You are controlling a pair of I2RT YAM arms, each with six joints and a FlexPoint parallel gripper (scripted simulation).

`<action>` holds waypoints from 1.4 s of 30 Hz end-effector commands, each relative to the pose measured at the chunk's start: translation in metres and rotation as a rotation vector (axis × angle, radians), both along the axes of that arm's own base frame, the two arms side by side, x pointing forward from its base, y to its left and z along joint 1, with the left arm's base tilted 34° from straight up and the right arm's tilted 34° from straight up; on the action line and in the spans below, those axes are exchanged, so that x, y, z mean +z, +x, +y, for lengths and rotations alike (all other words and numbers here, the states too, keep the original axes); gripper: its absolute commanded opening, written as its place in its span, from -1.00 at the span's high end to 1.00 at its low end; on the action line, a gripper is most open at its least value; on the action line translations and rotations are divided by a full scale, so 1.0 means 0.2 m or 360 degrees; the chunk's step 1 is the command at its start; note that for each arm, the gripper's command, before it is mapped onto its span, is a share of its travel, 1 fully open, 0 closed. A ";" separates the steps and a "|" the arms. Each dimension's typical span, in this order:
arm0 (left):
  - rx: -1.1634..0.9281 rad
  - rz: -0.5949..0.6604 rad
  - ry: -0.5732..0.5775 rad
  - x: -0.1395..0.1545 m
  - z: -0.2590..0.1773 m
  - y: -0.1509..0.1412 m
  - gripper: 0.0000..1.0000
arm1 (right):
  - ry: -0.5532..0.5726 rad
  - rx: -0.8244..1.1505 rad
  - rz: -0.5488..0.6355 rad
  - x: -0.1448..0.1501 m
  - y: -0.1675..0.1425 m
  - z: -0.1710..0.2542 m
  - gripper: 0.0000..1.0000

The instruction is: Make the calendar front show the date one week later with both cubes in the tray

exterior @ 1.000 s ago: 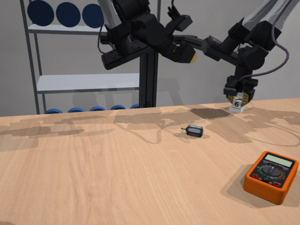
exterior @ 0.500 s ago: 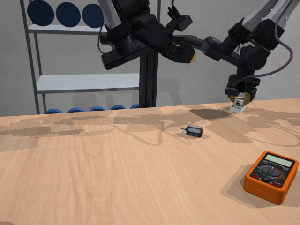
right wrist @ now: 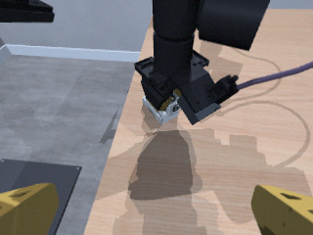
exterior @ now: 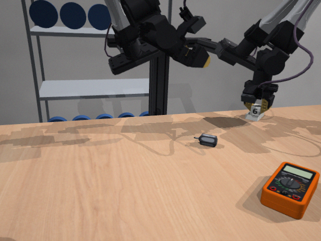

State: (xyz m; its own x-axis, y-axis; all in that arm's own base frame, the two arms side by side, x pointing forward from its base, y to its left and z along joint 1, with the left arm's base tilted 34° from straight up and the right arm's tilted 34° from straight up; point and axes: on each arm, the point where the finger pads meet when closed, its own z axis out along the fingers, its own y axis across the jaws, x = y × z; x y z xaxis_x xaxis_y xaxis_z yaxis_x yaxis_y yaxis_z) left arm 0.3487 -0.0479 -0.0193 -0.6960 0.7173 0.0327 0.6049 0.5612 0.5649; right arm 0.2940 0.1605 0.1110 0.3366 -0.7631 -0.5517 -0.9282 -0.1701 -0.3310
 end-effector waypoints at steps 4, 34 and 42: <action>-0.0036 -0.0004 -0.0002 0.00 -0.02 -0.06 0.61 | -0.0006 0.0010 -0.0043 0.05 0.04 0.00 -1.00; -0.0034 0.0052 0.0015 -0.15 0.06 -0.04 0.61 | -0.0007 0.0010 -0.0041 0.04 0.04 0.00 -1.00; -0.0025 0.0036 0.0030 -0.05 0.01 -0.01 0.61 | -0.0007 0.0010 -0.0040 0.04 0.04 0.00 -1.00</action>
State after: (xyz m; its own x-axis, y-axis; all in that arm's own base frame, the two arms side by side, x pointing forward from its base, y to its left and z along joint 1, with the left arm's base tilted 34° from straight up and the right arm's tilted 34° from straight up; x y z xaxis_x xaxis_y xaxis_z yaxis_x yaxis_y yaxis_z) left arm 0.3433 -0.0448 -0.0321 -0.6740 0.7373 0.0452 0.6272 0.5389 0.5623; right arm 0.2935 0.1604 0.1108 0.3353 -0.7635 -0.5520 -0.9290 -0.1704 -0.3286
